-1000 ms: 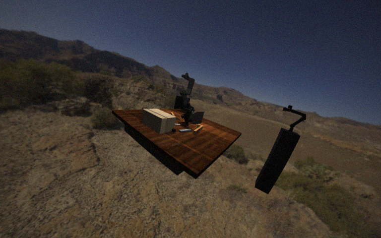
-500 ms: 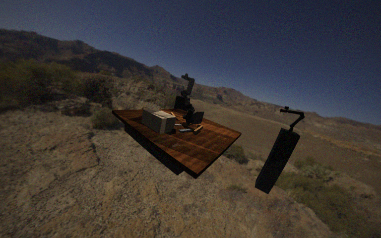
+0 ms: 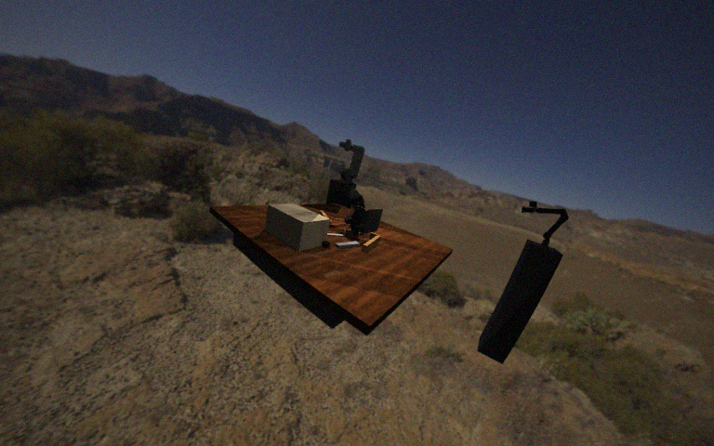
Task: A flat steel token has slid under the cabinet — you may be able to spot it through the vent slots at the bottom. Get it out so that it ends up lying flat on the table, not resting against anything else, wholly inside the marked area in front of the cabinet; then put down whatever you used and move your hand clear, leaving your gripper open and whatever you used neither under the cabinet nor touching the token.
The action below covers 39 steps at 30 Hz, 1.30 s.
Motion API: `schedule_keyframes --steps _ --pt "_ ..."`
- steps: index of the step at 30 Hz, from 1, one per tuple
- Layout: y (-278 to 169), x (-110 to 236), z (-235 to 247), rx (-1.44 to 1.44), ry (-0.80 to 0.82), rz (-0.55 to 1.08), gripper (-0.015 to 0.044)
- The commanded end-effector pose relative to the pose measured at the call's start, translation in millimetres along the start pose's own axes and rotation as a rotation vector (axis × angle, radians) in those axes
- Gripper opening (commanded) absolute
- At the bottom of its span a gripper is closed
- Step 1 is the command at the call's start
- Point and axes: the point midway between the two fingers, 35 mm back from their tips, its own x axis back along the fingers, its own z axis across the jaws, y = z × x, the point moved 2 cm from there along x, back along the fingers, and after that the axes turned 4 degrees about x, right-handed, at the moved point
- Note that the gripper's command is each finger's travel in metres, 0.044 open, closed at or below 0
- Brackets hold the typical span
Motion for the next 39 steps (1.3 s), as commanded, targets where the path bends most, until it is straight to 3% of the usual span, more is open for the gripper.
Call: schedule_keyframes --steps 1,39 --pt "-3 1 8 0.001 0.006 -0.001 0.0000" --pt "-16 2 26 0.136 0.007 -0.001 0.0000"
